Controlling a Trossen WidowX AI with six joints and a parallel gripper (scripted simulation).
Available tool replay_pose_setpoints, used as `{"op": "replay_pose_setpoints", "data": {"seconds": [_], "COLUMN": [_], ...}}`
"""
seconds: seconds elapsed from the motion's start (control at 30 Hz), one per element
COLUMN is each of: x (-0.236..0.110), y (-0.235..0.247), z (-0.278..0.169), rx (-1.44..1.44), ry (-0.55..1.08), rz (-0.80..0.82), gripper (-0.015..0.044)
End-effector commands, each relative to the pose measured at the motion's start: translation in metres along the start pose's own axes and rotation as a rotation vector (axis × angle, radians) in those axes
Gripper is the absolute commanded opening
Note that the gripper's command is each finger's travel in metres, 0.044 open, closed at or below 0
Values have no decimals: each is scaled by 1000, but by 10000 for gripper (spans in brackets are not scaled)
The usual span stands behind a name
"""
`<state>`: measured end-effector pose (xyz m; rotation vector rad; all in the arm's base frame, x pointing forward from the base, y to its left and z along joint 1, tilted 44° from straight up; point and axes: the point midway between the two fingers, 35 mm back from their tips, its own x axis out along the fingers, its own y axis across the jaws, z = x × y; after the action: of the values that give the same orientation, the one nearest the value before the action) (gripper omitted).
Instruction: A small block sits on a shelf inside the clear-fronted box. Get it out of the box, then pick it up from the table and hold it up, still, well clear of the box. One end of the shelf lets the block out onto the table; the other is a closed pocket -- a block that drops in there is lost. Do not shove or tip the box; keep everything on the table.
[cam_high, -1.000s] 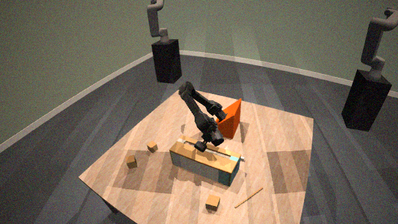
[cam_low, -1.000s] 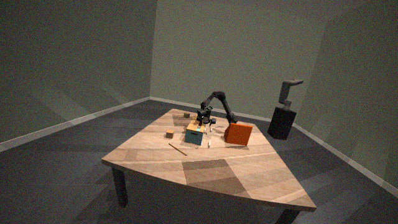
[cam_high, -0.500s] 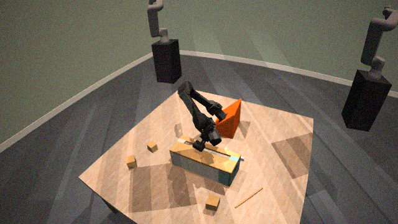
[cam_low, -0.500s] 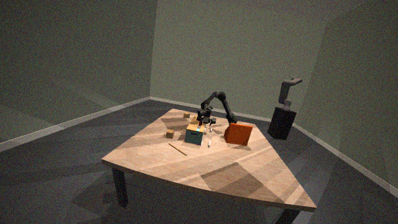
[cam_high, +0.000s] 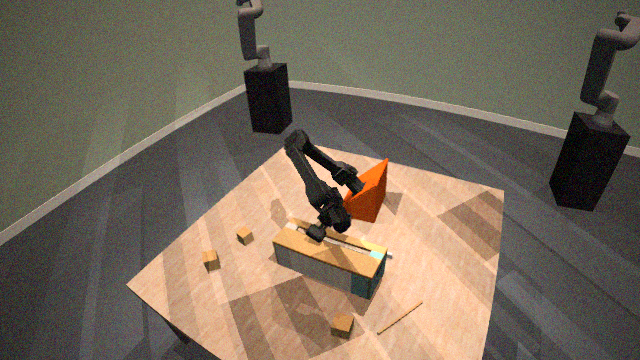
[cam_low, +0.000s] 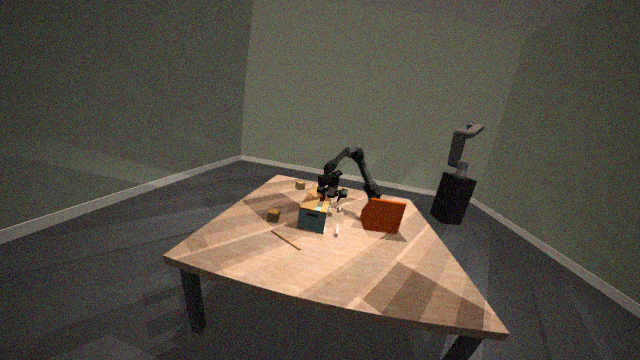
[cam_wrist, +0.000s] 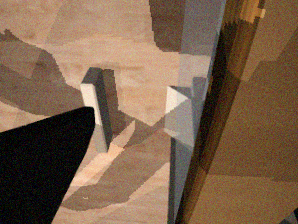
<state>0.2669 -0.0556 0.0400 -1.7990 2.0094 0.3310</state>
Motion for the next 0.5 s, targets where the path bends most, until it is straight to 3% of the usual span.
{"op": "replay_pose_setpoints", "data": {"seconds": [0.0, 0.47], "x": [2, 6], "y": [0, 0], "z": [-5, -19], "rx": [1, 1], "ry": [0, 1], "rz": [-2, -2], "gripper": [400, 400]}}
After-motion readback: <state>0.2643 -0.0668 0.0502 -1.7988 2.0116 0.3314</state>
